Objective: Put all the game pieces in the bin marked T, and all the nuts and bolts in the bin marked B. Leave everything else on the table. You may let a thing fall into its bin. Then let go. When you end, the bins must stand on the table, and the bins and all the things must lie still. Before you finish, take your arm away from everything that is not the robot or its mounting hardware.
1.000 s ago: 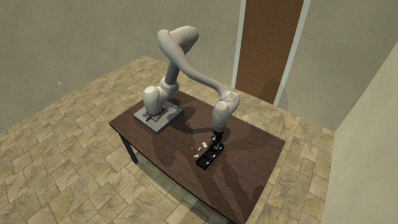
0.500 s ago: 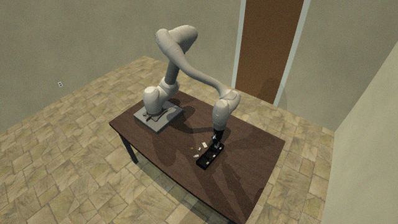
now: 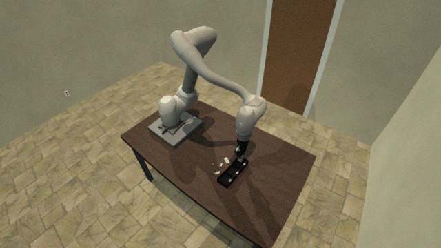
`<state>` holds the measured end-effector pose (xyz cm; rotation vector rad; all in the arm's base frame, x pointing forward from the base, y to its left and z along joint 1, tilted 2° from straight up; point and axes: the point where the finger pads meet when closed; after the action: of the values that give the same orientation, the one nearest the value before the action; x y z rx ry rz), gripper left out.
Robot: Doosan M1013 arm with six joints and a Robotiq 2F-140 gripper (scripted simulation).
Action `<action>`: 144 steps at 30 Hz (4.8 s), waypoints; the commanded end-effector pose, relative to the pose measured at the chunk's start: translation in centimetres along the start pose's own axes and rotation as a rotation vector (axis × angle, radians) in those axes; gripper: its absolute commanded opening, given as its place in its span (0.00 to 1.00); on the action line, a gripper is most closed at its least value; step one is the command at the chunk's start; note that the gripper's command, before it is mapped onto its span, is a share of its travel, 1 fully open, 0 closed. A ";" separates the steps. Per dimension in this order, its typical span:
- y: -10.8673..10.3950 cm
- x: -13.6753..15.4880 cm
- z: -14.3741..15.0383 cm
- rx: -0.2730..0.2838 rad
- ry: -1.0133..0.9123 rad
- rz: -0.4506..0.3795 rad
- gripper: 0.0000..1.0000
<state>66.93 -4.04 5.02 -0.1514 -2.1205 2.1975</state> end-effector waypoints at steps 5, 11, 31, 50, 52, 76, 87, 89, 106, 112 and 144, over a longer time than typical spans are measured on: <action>-1.7 0.0 0.0 0.000 0.000 0.000 0.05; -6.7 0.0 0.0 0.000 0.000 0.000 0.05; -10.0 2.3 -2.0 0.000 -0.236 0.000 0.19; -1.8 9.2 -8.0 0.002 -0.932 -0.002 0.19; -1.8 9.2 -8.0 0.001 -1.077 -0.001 0.19; -1.8 9.2 -8.0 0.000 -1.683 0.000 0.19; -1.8 9.2 -8.0 0.000 -1.683 0.000 0.19; -1.8 9.2 -8.0 0.000 -1.683 0.000 0.19; 0.2 9.2 -8.0 0.000 -1.683 0.000 0.19; 2.6 9.2 -8.0 0.000 -1.683 0.000 0.19; 5.8 9.2 -8.0 0.000 -1.683 0.000 0.07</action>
<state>58.87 4.90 -1.17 2.3979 -2.3524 2.4590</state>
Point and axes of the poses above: the point where the finger pads meet when closed, its own y axis out along the fingers, its own z axis across the jaws, x = y × z, and after that the axes turned 3 degrees about -y, right-handed
